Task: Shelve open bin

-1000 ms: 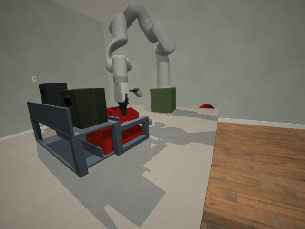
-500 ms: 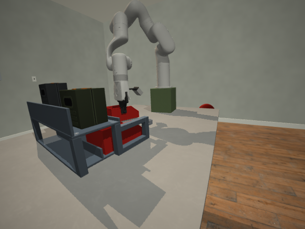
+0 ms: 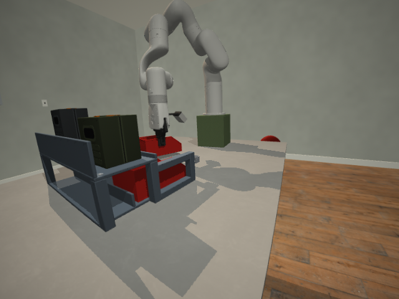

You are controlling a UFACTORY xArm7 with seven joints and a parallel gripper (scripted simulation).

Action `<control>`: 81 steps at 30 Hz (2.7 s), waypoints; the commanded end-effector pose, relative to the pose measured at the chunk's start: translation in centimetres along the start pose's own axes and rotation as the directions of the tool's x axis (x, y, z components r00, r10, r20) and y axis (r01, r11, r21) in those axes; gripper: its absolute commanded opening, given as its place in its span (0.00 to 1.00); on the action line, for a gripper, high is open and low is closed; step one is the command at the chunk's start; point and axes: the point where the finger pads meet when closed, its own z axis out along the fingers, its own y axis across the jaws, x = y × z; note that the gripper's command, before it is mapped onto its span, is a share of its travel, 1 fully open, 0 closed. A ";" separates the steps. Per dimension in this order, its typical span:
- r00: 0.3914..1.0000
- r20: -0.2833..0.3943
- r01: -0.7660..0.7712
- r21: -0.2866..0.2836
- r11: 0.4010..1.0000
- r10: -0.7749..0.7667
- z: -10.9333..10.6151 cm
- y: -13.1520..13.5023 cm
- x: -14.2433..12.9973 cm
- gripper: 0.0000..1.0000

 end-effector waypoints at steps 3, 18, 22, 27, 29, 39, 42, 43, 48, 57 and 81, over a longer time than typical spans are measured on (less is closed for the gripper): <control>1.000 0.001 0.000 -0.001 1.000 0.000 -0.3 0.0 -0.1 0.00; 1.000 0.001 0.000 -0.001 1.000 0.000 -1.8 0.0 -0.1 0.00; 1.000 0.001 0.000 -0.001 1.000 0.000 -1.8 0.0 -0.1 0.00; 1.000 0.002 0.000 -0.001 1.000 0.000 -1.8 0.0 -0.1 0.00; 1.000 0.002 0.000 -0.001 1.000 0.000 -1.9 0.0 -0.1 0.00; 1.000 0.001 0.000 -0.001 1.000 0.000 -2.0 0.0 -0.1 0.00; 1.000 0.001 0.000 -0.001 1.000 0.000 -2.0 0.0 -0.1 0.00; 1.000 0.001 0.000 -0.001 1.000 0.000 -1.9 0.0 -0.1 0.00; 1.000 0.001 0.000 -0.001 1.000 0.000 -1.8 0.0 -0.1 0.00; 1.000 0.001 0.000 -0.001 1.000 0.000 -1.8 0.0 -0.1 0.00; 0.966 0.002 0.257 0.000 0.966 -0.257 -1.6 1.5 0.3 0.00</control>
